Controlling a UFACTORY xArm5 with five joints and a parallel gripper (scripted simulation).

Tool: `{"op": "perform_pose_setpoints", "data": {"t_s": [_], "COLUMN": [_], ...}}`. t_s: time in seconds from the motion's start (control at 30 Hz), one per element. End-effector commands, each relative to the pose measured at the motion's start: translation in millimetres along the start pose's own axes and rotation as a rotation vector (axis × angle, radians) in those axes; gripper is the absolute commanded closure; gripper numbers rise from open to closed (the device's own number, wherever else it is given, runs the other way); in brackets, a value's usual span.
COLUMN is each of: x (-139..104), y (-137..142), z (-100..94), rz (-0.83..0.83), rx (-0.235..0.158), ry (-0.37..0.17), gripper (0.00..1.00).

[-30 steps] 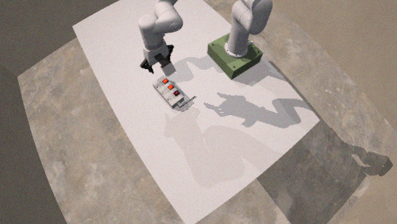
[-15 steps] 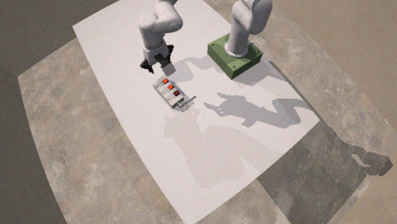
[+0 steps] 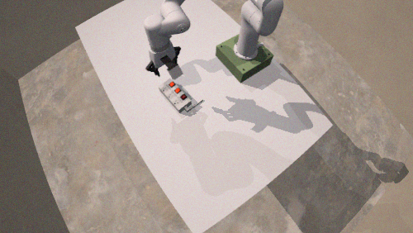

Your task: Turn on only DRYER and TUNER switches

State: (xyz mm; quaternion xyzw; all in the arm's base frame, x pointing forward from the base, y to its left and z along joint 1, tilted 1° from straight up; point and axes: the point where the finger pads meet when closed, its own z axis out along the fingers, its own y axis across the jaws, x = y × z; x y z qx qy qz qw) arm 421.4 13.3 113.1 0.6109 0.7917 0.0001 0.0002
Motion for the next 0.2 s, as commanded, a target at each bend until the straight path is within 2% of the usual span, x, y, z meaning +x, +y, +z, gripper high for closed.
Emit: {"op": "perform_pose_setpoints", "data": {"t_s": [0.0, 0.17], "x": [-0.3, -0.3], "y": [1.2, 1.2], "z": [-1.3, -1.3], "rz": [0.0, 0.0], "rx": [-0.004, -0.004], "ry": [-0.001, -0.001], "gripper": [0.0, 0.0]}}
